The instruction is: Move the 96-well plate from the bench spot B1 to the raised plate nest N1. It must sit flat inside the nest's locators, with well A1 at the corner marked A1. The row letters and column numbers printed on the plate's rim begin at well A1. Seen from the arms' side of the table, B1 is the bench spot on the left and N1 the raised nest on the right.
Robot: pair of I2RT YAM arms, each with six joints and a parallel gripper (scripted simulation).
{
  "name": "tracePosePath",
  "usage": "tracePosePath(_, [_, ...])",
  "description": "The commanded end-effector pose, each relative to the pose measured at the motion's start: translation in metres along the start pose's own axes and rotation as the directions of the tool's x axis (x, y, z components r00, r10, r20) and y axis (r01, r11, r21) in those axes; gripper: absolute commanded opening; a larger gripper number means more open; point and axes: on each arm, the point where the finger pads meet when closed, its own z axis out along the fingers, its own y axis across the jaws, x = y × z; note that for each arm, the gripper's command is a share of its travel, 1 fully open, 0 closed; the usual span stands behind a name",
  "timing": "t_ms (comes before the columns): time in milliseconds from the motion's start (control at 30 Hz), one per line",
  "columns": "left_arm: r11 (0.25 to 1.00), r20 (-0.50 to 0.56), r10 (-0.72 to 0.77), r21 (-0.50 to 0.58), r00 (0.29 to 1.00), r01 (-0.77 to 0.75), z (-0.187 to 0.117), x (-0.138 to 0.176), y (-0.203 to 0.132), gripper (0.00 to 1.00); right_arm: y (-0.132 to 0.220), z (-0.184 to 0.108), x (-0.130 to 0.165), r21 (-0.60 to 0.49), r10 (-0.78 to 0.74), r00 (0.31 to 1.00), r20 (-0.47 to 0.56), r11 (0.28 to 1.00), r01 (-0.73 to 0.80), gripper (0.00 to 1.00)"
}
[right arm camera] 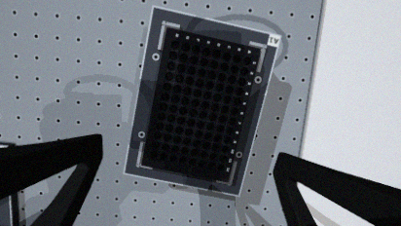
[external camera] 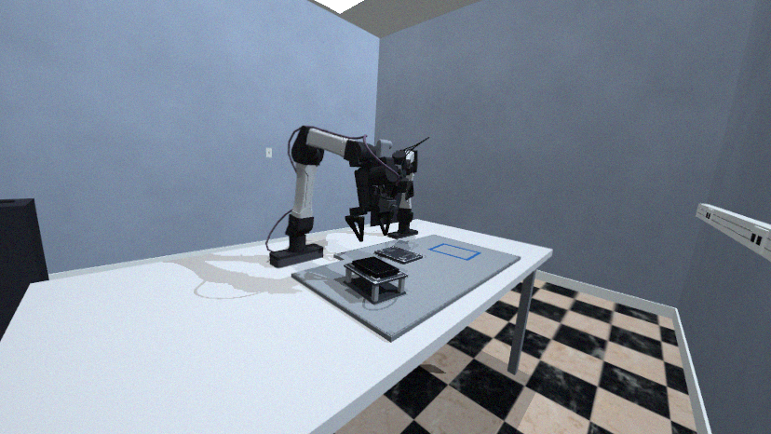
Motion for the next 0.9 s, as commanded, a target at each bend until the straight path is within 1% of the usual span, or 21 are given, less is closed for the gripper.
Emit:
tracePosePath(0, [1.0,0.09,0.004,-0.005,0.996,-0.004,-0.01,-0.034,0.003,1.0,0.001,-0.016,-0.01,-0.044,-0.023,0.992,0.126,0.999,0.029,1.0])
tracePosePath(167, [1.0,0.09,0.004,-0.005,0.996,-0.004,-0.01,-0.034,0.003,1.0,0.0,-0.023,0.0,-0.054,-0.031,0.986,0.164,0.998,0.041,1.0])
tracePosePath(300, [1.0,0.09,0.004,-0.005,0.996,-0.004,-0.01,-0.034,0.003,1.0,-0.002,-0.023,0.007,-0.053,-0.022,0.988,0.15,0.998,0.031,1.0])
tracePosePath(400, [1.0,0.09,0.004,-0.005,0.996,-0.004,-0.01,-0.034,0.003,1.0,-0.001,-0.024,0.004,-0.054,-0.022,0.988,0.154,0.998,0.031,1.0])
tracePosePath(433, [1.0,0.09,0.004,-0.005,0.996,-0.004,-0.01,-0.034,0.003,1.0,-0.002,-0.019,0.004,-0.052,-0.022,0.99,0.14,0.998,0.03,1.0])
tracePosePath(867, [1.0,0.09,0.004,-0.005,0.996,-0.004,-0.01,-0.034,0.003,1.0,-0.002,-0.019,0.004,-0.051,-0.022,0.99,0.141,0.998,0.029,1.0])
